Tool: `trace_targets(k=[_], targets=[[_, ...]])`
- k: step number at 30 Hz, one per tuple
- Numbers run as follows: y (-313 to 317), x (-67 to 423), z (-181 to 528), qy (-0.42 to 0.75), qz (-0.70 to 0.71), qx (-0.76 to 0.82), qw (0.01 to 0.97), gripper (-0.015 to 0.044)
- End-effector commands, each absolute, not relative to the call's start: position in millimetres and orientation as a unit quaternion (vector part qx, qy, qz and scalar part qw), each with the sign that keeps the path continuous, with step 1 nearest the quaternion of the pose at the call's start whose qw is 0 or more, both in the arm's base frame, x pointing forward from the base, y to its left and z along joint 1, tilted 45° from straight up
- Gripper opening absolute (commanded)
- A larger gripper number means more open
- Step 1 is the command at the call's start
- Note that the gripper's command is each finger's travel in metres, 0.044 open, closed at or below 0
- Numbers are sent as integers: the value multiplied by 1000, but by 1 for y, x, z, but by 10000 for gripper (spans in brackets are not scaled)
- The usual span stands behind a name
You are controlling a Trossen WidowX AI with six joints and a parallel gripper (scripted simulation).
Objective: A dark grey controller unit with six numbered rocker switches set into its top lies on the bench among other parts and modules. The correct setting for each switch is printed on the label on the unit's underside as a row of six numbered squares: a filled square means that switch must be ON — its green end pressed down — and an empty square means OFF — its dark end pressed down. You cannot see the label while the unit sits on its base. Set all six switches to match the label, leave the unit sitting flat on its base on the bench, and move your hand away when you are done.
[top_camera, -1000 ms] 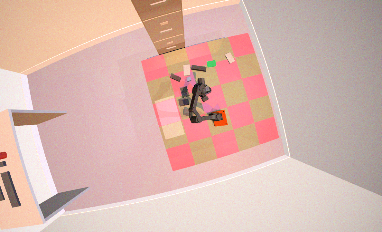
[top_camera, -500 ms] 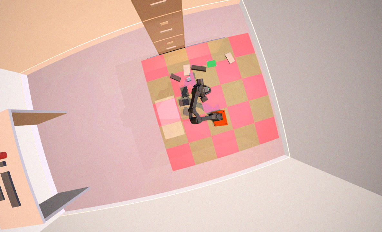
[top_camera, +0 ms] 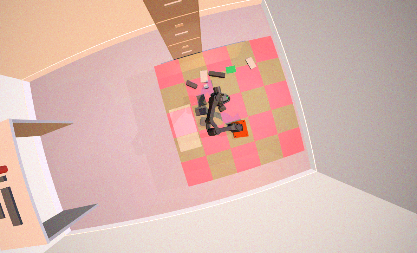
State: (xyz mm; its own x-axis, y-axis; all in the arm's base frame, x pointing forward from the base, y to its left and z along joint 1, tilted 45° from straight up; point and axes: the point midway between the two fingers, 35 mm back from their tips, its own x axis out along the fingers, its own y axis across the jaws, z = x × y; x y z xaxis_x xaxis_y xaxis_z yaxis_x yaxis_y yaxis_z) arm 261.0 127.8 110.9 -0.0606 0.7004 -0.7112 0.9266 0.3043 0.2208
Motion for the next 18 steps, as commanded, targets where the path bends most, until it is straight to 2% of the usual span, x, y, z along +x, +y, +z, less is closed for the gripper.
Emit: trace_targets(k=[1, 18], targets=[[131, 260, 110, 713, -149, 573, 374, 338], [139, 259, 102, 713, -149, 573, 374, 338]])
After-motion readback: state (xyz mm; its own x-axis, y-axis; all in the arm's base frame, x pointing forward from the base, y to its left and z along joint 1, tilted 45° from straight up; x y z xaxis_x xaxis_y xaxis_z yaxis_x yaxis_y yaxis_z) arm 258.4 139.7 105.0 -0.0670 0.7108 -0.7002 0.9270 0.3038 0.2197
